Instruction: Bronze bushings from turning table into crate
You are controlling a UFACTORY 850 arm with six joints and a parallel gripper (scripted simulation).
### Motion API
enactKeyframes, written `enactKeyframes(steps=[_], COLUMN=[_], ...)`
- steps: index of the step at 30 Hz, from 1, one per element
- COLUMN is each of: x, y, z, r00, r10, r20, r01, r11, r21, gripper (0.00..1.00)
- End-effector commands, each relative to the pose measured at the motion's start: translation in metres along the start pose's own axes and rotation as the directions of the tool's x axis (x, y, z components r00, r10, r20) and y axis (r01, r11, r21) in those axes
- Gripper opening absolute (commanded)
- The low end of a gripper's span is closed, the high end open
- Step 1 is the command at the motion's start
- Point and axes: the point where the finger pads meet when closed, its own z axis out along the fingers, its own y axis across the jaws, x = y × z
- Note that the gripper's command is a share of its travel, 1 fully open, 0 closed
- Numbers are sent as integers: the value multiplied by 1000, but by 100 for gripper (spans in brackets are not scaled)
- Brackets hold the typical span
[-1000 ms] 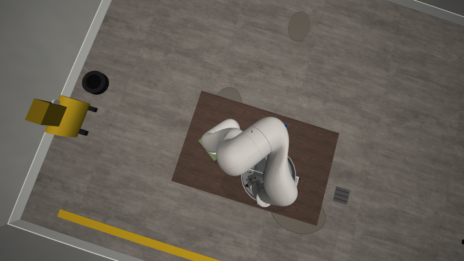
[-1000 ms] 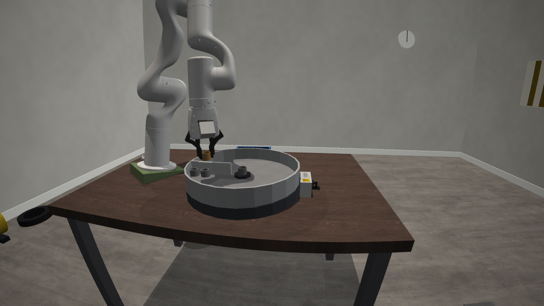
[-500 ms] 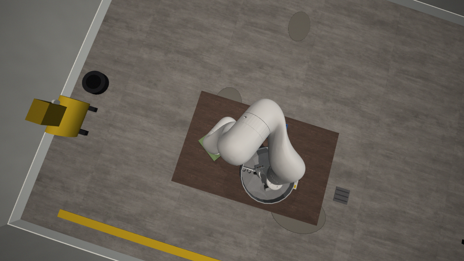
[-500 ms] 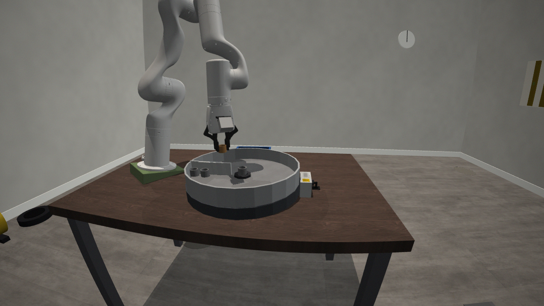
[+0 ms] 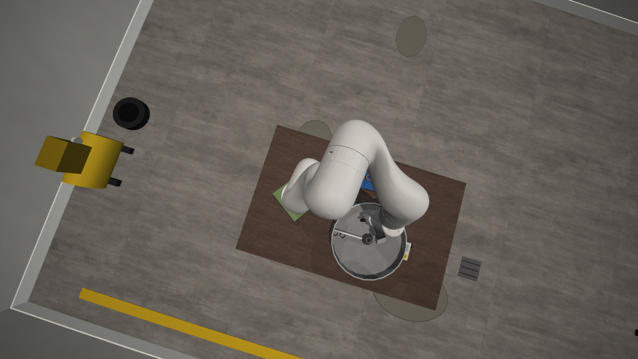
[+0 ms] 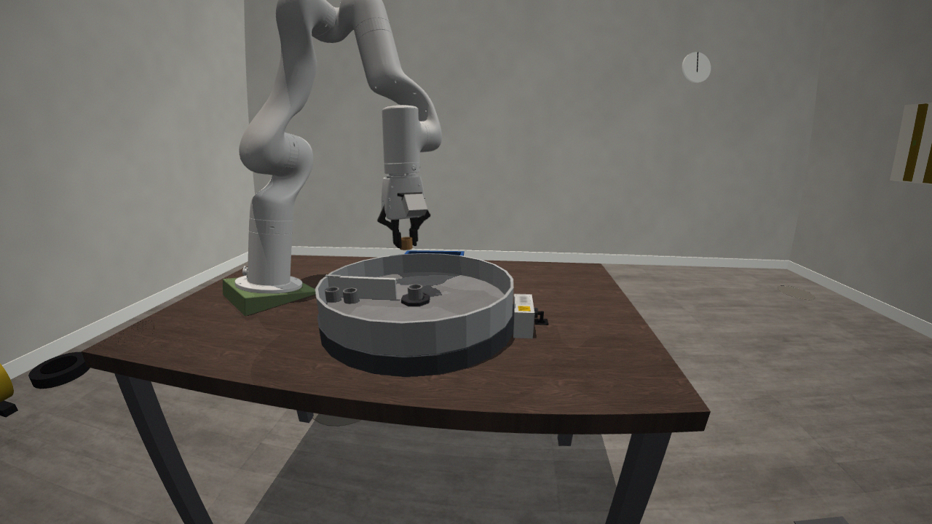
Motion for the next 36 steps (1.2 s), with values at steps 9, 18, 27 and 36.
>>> enactKeyframes(steps=[9,18,27,36], x=[-57,-99,-128,-143], y=[-75,-127,-163,-182], z=[2,3,4,4], r00=[1000,1000,1000,1000], r10=[3,3,3,3], r20=[-7,-7,-7,-7], r01=[-3,-3,-3,-3], r11=[1000,1000,1000,1000], r21=[-16,-16,-16,-16], gripper=[0,0,0,0])
